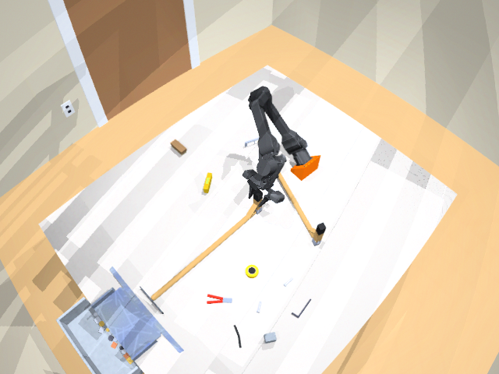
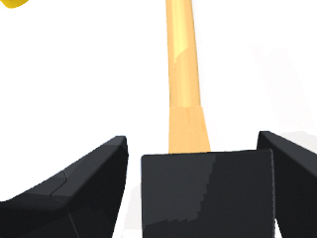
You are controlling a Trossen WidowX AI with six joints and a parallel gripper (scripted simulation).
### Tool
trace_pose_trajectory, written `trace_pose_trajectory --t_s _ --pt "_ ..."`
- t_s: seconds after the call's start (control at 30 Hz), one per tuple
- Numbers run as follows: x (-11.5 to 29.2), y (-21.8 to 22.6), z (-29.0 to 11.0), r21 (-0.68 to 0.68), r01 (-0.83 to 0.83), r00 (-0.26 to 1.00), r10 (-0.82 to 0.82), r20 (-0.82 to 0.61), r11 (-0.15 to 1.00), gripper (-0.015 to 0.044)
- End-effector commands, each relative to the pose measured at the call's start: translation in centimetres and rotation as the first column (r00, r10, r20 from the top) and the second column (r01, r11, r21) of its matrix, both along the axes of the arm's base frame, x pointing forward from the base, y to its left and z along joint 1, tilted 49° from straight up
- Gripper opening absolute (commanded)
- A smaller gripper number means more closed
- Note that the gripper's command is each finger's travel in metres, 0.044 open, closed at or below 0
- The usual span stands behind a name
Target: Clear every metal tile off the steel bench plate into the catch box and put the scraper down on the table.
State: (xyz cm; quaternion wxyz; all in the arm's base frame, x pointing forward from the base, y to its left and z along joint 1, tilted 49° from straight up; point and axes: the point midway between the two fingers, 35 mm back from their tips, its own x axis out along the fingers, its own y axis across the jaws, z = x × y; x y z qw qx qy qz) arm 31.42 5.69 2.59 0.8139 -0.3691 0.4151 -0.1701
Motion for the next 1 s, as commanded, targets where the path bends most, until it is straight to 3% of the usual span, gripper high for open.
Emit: trace_pose_trajectory --t_s 0.0,0.1,0.97 --pt "0.0 0.0 0.0 0.000 0.000 1.000 0.000 0.000 1.000 0.0368" --pt "0.0 0.2 0.1 0.001 0.000 1.000 0.000 -0.001 1.000 0.0440" --pt "-1.4 6.0 3.8 0.021 0.001 1.000 0.000 -0.021 1.000 0.0440"
